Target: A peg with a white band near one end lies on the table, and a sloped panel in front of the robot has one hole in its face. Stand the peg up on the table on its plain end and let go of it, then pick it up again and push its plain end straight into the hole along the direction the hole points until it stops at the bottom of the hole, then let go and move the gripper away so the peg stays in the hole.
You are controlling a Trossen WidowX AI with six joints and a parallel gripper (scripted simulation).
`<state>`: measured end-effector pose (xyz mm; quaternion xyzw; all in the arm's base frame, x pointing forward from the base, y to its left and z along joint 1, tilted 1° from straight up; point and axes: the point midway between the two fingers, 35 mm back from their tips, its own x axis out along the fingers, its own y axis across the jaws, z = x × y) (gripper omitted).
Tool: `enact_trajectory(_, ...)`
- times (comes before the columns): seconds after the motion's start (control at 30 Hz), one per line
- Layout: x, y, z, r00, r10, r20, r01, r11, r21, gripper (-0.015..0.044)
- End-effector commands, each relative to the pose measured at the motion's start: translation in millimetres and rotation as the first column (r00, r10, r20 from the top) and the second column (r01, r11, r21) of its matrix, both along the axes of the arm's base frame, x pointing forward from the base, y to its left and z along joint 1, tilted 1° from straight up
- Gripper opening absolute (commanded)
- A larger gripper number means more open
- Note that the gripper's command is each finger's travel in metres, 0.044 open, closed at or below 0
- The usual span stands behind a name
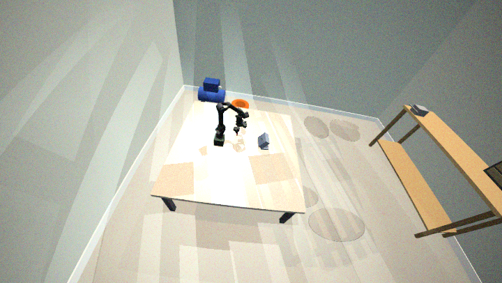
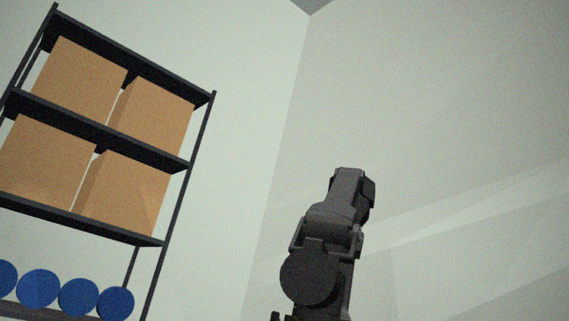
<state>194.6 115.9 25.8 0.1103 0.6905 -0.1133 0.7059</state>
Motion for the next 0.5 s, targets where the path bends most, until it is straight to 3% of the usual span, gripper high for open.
enact_trajectory(0.0, 0, 0, -7, 1.000, 0.004, -0.002, -0.004, 1.000, 0.004, 0.0440)
enact_trajectory(0.47, -1, 0, -29, 1.000, 0.004, -0.002, -0.004, 1.000, 0.004, 0.0440)
